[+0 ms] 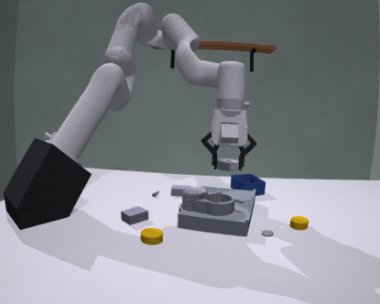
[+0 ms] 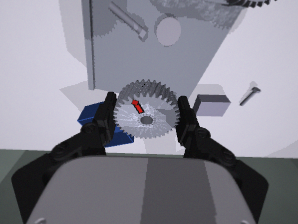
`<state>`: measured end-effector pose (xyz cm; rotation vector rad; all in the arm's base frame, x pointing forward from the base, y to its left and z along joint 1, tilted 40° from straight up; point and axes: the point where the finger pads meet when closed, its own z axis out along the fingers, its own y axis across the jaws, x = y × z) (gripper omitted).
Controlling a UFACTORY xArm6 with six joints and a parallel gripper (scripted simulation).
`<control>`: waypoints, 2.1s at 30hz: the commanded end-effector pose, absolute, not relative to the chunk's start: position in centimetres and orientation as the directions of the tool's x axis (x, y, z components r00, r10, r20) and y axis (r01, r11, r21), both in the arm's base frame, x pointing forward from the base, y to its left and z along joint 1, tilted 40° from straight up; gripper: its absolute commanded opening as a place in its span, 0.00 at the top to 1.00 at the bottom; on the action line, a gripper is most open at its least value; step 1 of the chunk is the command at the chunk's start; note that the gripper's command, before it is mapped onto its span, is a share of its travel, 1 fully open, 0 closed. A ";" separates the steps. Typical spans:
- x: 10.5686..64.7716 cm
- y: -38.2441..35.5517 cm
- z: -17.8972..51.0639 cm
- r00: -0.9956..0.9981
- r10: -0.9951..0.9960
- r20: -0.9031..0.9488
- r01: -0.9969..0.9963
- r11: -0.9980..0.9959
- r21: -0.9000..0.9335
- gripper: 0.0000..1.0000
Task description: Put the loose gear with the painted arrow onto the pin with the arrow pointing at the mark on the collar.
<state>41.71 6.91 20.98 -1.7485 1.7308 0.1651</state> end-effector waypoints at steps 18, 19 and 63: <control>40.9 -3.5 13.6 0.116 -0.845 -0.523 -0.927 0.098 -0.363 1.00; 40.9 -3.5 13.6 0.116 -0.845 -0.523 -0.927 0.098 -0.363 1.00; 41.0 -3.6 13.6 -0.059 -0.812 -0.581 -0.932 0.253 -0.260 1.00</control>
